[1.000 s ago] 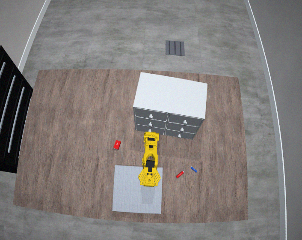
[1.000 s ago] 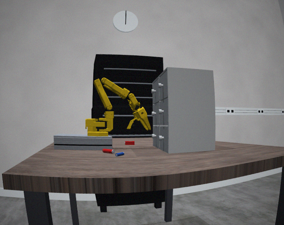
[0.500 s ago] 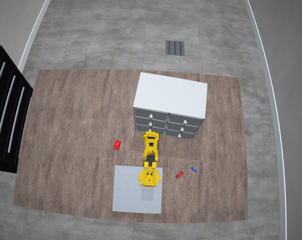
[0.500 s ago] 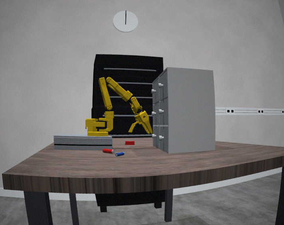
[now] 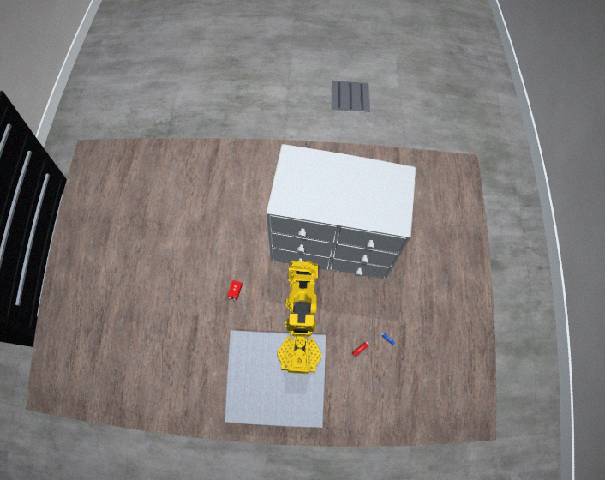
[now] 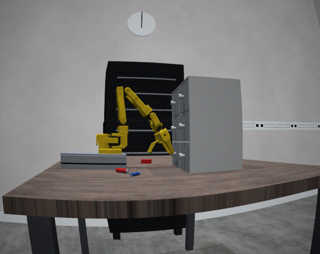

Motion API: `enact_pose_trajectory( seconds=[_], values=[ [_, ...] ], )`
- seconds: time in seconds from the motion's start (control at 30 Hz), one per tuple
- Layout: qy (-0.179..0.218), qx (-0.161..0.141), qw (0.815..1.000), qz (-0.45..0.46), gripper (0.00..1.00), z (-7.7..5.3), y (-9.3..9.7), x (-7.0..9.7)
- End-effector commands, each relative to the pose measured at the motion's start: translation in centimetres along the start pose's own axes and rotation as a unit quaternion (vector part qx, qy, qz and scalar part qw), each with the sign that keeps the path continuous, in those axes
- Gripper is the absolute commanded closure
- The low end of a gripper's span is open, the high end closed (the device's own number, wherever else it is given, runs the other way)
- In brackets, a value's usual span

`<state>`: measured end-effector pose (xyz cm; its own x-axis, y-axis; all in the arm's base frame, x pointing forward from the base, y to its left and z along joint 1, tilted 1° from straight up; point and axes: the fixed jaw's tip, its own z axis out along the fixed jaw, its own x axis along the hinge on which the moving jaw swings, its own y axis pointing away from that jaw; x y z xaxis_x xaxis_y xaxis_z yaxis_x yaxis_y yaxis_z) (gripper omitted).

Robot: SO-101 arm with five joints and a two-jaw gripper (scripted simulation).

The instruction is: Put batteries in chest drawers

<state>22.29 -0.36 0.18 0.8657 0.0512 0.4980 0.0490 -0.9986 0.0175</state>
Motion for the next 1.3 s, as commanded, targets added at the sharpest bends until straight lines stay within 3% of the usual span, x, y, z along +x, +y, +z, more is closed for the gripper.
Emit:
enact_pose_trajectory(
  seconds=[0.0,1.27],
  values=[
    [0.005,0.002,1.0,0.0,0.79,0.23,-0.14,0.3],
    [0.005,0.003,1.0,-0.002,0.79,0.72,-0.23,0.33]
  ],
)
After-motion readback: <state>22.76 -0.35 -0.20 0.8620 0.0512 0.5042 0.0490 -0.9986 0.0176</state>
